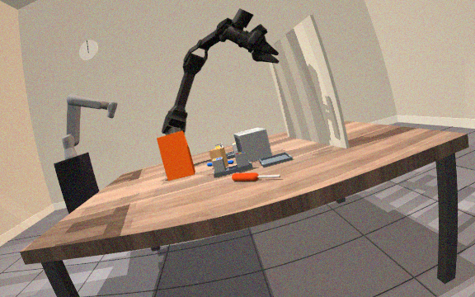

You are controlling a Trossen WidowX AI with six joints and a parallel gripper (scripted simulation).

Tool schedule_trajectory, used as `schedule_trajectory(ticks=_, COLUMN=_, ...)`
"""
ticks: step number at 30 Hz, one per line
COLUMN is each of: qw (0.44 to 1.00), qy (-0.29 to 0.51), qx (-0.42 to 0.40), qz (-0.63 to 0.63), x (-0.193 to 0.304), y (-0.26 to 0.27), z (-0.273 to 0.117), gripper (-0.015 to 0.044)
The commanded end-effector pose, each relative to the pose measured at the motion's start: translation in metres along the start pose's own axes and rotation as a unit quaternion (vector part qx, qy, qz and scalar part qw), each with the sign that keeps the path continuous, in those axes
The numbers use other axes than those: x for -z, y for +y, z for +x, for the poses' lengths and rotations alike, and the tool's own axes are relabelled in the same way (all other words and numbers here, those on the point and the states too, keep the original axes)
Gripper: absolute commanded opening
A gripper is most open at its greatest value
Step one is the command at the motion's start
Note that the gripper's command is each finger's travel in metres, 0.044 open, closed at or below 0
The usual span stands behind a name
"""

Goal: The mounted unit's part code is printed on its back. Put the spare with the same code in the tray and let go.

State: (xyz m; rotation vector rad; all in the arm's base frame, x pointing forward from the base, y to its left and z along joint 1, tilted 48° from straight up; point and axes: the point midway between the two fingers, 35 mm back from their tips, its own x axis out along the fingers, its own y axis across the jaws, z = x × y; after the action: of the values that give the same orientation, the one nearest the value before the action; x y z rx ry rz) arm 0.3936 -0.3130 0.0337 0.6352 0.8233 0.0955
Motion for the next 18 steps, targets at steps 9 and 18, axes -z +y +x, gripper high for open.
schedule_trajectory(ticks=9, qw=0.964, qy=0.243, qx=-0.097, qz=-0.044, x=0.067, y=0.152, z=0.026, gripper=0.0440)
schedule_trajectory(ticks=18, qw=0.923, qy=0.352, qx=-0.142, qz=-0.065, x=0.103, y=0.217, z=0.014, gripper=0.0440)
